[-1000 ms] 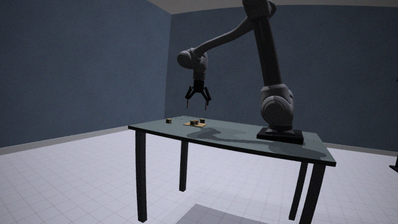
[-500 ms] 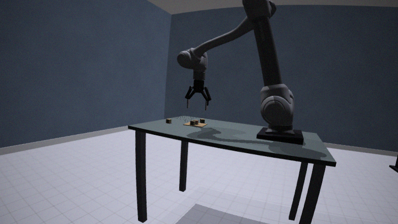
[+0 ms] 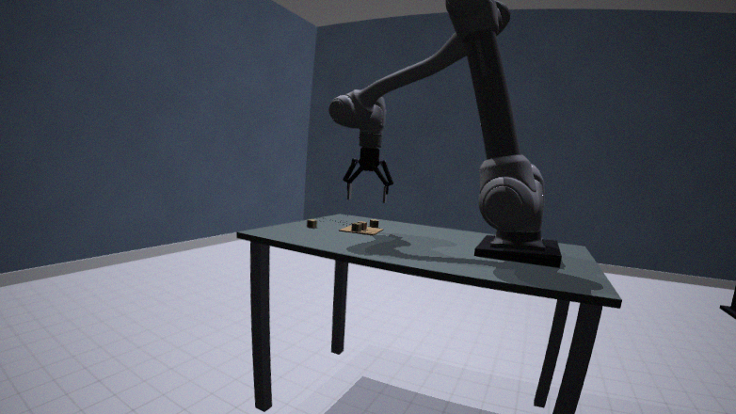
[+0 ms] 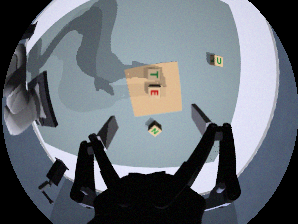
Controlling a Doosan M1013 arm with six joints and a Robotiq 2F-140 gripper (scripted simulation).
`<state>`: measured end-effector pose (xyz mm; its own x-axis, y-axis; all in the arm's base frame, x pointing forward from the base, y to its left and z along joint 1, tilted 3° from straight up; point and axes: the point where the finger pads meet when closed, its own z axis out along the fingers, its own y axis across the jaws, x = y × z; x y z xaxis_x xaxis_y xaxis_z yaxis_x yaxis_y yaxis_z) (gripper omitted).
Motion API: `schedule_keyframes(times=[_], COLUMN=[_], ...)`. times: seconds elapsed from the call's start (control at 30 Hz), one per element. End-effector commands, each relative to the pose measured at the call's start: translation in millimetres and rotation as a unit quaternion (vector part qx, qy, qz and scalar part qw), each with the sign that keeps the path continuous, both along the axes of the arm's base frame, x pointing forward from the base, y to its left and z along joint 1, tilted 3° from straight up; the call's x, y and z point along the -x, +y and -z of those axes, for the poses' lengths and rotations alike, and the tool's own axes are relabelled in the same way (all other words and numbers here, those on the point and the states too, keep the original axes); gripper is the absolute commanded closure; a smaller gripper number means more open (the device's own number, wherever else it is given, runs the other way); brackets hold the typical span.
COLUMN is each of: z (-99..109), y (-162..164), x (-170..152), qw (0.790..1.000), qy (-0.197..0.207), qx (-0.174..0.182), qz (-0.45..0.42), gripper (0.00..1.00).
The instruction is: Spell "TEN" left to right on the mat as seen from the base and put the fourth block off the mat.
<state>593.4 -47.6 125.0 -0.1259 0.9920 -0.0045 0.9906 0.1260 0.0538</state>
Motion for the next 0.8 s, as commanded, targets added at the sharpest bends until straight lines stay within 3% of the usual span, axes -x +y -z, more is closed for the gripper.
schedule_keyframes(times=[0.0, 0.23, 0.47, 0.7, 0.73, 0.77], z=[-0.7, 1.4, 3.7, 4.3, 4.3, 4.3], y=[-20.1, -51.0, -82.9, -92.4, -92.4, -92.4], x=[-3.0, -2.8, -1.0, -0.2, -0.2, -0.2], qw=[0.998, 0.983, 0.956, 0.945, 0.945, 0.945], qy=[0.000, -0.001, -0.002, -0.002, -0.002, -0.002], qx=[0.000, 0.006, 0.012, 0.014, 0.014, 0.014], qz=[-0.070, -0.182, -0.294, -0.327, -0.327, -0.327], gripper=[0.00, 0.00, 0.00, 0.00, 0.66, 0.66])
